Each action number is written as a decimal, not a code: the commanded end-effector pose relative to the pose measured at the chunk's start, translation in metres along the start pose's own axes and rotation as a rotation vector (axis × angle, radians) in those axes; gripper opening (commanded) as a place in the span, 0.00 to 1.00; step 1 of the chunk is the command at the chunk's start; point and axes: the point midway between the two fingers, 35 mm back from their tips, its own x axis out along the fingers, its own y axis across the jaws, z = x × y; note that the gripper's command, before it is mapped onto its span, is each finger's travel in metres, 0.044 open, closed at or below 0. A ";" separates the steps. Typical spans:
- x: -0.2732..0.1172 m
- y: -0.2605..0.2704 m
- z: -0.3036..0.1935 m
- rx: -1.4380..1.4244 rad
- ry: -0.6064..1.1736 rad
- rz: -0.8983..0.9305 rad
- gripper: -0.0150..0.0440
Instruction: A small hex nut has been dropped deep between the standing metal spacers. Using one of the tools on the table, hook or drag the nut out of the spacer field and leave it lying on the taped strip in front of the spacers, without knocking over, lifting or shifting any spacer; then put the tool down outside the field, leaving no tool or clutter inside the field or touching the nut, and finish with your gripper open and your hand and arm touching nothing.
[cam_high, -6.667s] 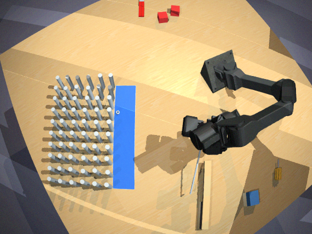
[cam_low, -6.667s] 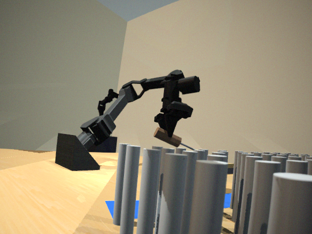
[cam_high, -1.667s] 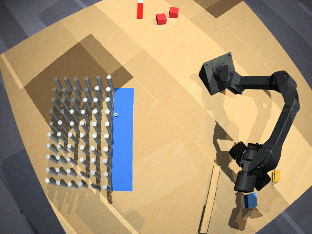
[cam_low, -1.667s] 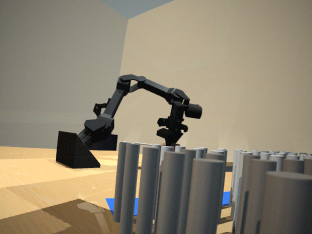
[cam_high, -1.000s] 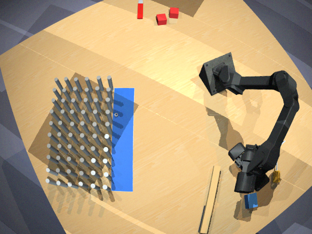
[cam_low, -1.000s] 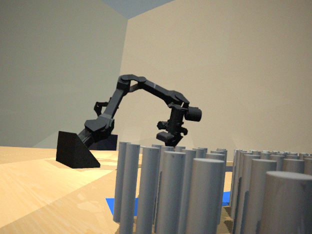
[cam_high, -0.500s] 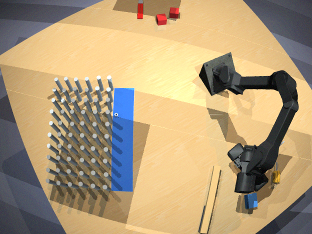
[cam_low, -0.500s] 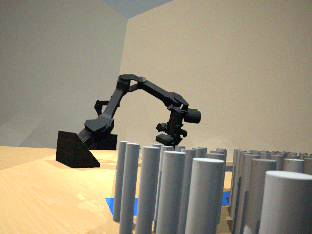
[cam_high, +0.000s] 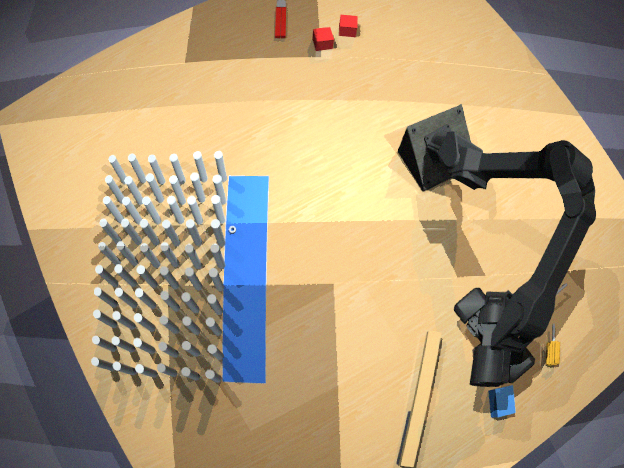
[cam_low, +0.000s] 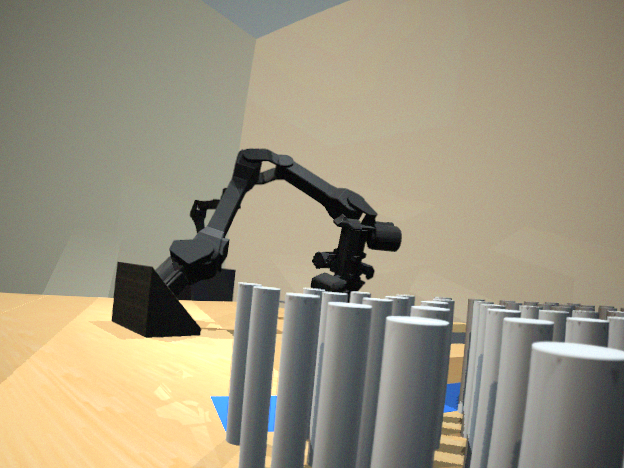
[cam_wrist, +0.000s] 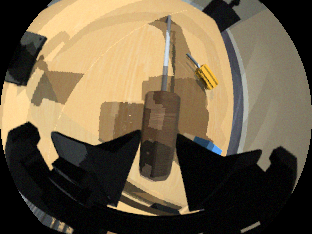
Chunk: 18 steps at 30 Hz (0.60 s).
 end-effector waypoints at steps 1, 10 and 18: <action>0.002 0.001 0.000 0.006 0.002 0.000 0.25; 0.008 0.003 -0.001 0.007 0.002 -0.003 0.25; 0.014 0.004 -0.001 0.008 0.002 -0.006 0.25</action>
